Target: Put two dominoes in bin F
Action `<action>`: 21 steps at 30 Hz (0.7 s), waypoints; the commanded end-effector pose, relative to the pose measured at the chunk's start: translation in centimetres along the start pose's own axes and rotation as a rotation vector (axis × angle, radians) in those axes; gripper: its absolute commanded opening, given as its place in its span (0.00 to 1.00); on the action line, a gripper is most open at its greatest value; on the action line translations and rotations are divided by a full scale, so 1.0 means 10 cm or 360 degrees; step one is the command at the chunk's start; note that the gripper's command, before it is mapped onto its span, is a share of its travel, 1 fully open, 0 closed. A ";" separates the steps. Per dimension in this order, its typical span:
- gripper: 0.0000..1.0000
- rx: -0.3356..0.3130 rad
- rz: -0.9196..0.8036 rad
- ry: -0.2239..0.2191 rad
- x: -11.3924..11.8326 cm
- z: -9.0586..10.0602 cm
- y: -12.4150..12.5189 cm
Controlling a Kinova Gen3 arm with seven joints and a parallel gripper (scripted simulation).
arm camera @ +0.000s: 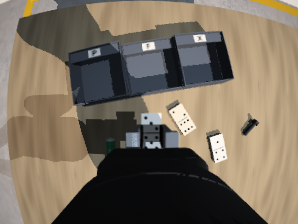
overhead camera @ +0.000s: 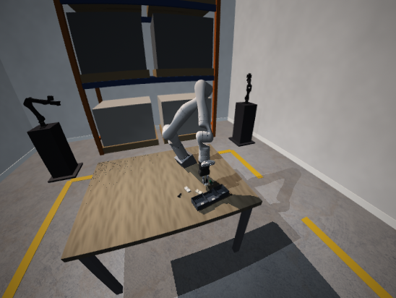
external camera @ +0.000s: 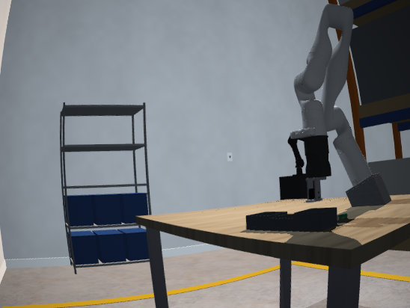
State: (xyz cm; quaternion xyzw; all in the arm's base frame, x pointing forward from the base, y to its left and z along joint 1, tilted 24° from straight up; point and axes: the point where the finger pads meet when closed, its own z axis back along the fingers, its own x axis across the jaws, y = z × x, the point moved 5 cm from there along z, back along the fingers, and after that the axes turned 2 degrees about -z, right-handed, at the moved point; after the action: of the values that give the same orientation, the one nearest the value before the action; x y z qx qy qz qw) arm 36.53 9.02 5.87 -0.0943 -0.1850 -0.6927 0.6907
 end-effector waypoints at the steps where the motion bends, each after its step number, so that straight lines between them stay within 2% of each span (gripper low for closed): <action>1: 0.49 0.0003 0.0004 0.0003 -0.01 0.01 0.01; 10: 0.49 0.0003 0.0004 0.0003 -0.01 0.01 0.01; 12: 0.49 0.0001 0.0001 0.0005 -0.01 0.10 0.01; 18: 0.49 -0.0001 0.0008 0.0003 -0.01 0.09 0.00; 19: 0.49 -0.0004 0.0000 -0.0004 0.02 0.08 0.07; 21: 0.49 -0.0007 0.0186 0.0008 -0.01 0.08 0.17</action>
State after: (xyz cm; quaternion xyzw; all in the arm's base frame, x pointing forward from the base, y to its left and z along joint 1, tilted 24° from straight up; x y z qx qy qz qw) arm 36.94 9.34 6.60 -0.0990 -0.1836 -0.6788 0.7041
